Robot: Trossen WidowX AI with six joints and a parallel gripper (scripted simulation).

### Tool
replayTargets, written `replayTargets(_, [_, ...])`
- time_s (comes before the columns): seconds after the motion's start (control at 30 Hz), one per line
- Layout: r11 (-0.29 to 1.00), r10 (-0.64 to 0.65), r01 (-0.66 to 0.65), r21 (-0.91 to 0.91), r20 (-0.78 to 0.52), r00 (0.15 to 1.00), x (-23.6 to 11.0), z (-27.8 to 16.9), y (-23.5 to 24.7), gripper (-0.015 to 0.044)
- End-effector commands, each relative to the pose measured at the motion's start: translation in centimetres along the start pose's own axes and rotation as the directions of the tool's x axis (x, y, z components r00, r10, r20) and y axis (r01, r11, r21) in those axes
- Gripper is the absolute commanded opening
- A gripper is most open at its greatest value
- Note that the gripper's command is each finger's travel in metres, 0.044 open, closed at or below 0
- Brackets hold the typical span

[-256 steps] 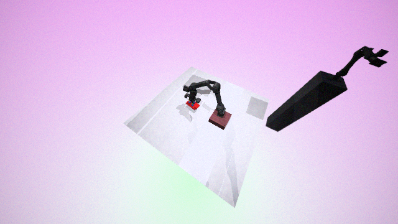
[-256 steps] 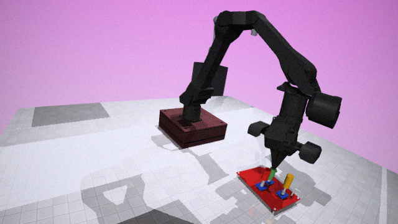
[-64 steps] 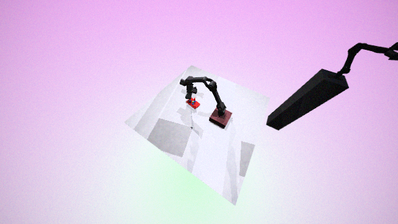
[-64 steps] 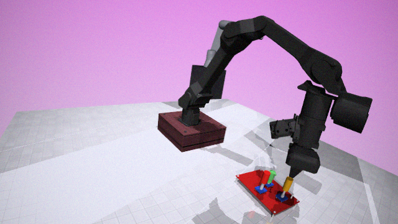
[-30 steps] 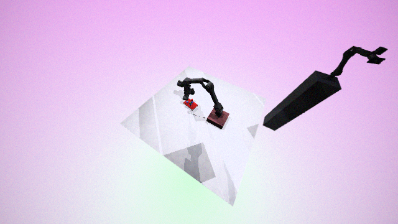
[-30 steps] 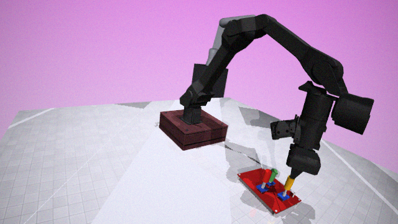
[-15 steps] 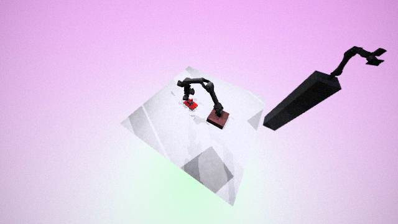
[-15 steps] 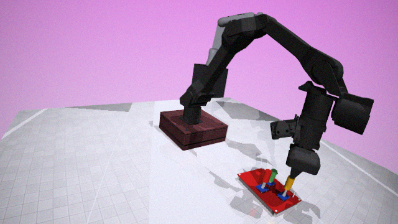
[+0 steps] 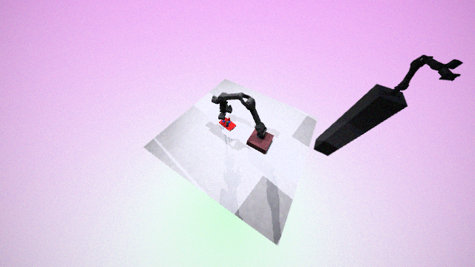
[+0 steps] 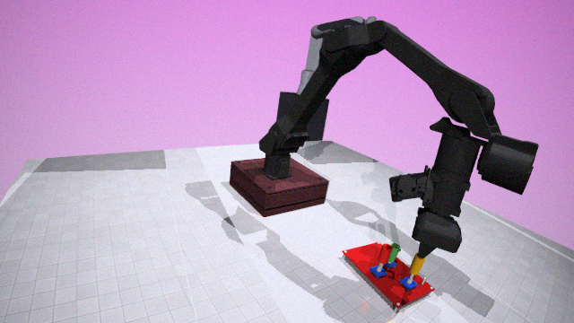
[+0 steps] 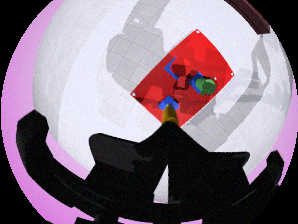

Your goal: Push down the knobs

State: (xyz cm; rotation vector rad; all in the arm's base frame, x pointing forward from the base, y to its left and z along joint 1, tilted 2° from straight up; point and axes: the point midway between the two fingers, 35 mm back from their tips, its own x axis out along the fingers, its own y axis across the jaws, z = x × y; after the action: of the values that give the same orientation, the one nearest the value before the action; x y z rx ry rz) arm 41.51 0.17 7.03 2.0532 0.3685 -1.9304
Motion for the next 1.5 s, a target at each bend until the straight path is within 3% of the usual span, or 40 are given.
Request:
replayTargets(0.0, [1.000,-0.006,0.006,-0.001,0.002,1.000,0.5,0.0,-0.1,0.0000])
replayTargets(1.47, [1.000,-0.006,0.006,-0.001,0.002,1.000,1.9,0.0,-0.1,0.0000])
